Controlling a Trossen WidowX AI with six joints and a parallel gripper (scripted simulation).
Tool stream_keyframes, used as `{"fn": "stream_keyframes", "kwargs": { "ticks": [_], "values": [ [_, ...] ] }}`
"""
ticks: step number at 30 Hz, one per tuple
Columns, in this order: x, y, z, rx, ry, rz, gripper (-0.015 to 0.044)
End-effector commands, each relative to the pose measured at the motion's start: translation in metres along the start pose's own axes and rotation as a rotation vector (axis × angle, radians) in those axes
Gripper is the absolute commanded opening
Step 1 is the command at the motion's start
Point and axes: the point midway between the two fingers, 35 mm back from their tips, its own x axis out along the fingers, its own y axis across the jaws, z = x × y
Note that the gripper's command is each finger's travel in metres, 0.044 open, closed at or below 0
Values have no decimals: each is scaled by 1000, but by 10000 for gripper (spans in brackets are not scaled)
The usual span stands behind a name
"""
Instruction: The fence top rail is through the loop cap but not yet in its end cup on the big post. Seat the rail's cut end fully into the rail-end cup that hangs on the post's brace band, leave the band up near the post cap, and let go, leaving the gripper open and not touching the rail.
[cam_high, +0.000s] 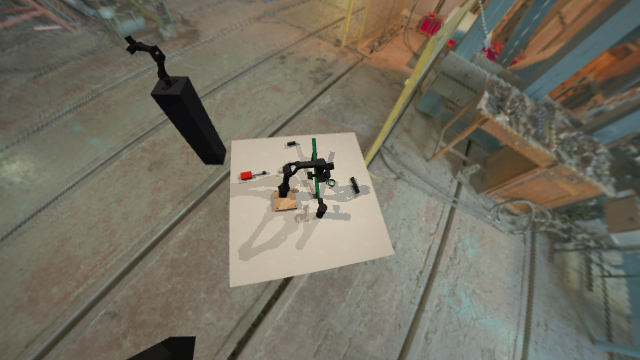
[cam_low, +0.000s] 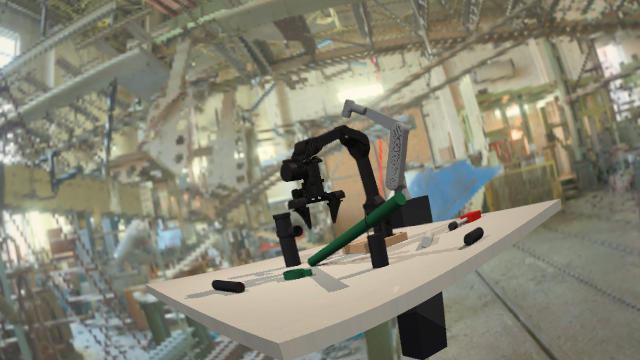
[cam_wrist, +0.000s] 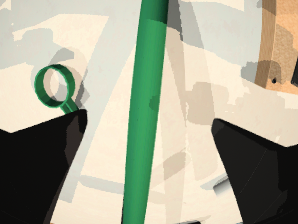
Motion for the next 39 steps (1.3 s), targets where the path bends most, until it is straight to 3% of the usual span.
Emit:
{"fn": "stream_keyframes", "kwargs": {
  "ticks": [1,8,39],
  "values": [
    [0,1,0,26,-5,-3,440],
    [35,1,0,26,-5,-3,440],
    [79,2,0,26,-5,-3,440]
  ]
}}
